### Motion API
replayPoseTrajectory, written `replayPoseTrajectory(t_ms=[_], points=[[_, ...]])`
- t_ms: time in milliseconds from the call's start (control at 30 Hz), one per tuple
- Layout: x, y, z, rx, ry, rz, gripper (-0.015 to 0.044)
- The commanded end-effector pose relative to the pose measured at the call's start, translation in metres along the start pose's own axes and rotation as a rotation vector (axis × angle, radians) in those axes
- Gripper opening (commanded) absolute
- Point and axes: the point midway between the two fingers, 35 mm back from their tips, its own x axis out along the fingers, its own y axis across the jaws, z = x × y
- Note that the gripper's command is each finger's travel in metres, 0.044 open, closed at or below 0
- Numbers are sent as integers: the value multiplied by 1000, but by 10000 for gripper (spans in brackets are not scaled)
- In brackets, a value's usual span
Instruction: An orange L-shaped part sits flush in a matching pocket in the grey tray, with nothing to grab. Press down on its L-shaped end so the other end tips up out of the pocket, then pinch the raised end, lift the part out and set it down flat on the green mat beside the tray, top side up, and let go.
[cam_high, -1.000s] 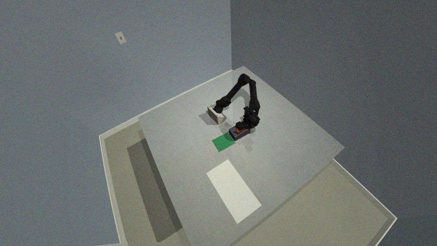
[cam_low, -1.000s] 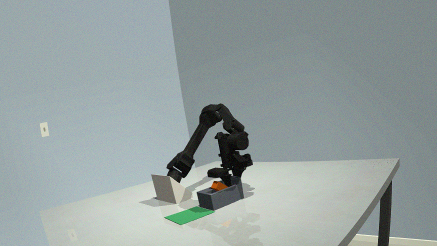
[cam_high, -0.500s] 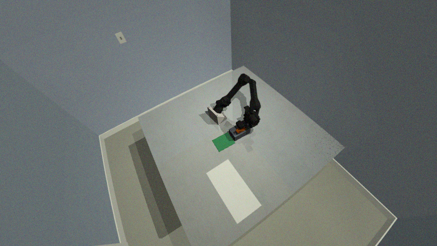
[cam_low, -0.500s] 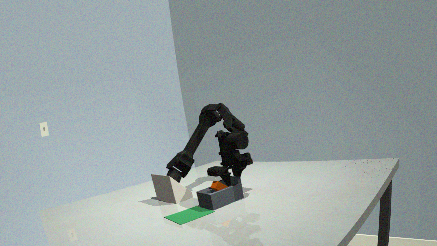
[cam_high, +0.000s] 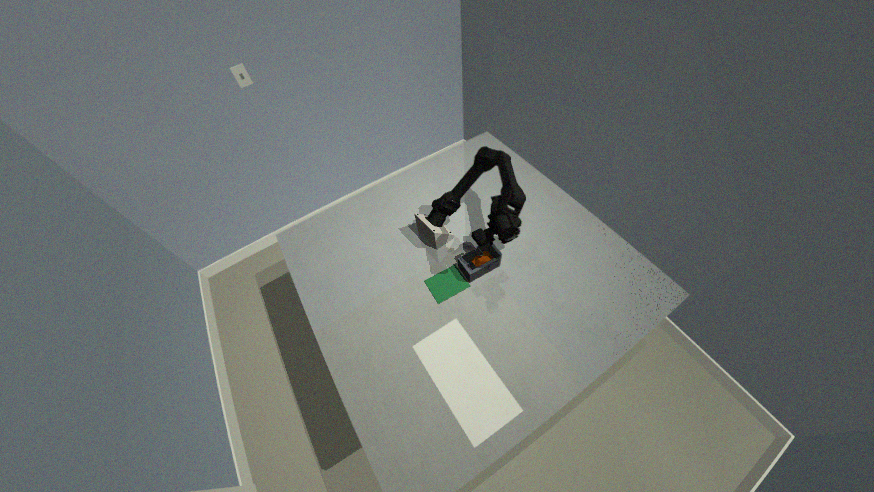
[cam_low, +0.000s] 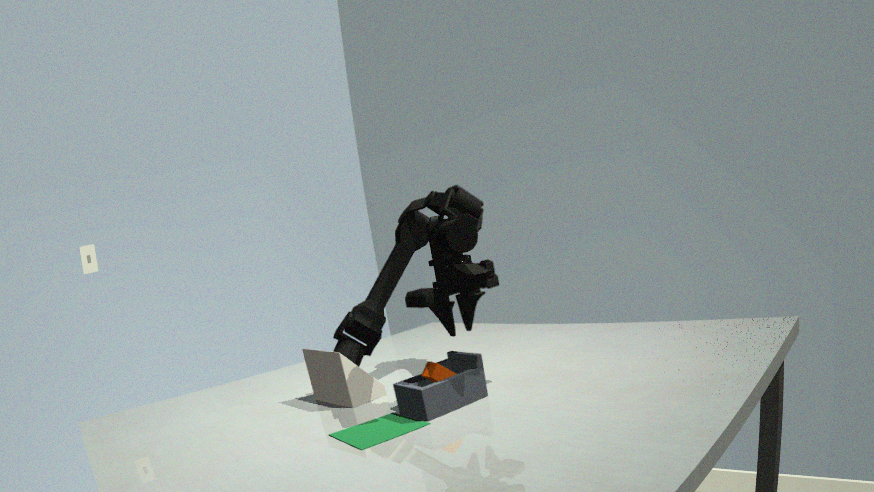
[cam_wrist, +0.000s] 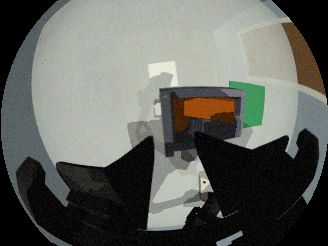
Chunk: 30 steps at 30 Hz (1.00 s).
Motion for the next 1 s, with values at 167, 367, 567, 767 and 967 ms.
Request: replayPoseTrajectory(t_ms=[167, 367, 567, 767, 967], points=[[-11, -1, -2, 2, -4, 2, 180], [-11, -1, -2, 2, -4, 2, 180], [-11, -1, -2, 2, -4, 2, 180], [-11, -1, -2, 2, -4, 2, 180], [-11, -5, -1, -80, -3, 1, 259]])
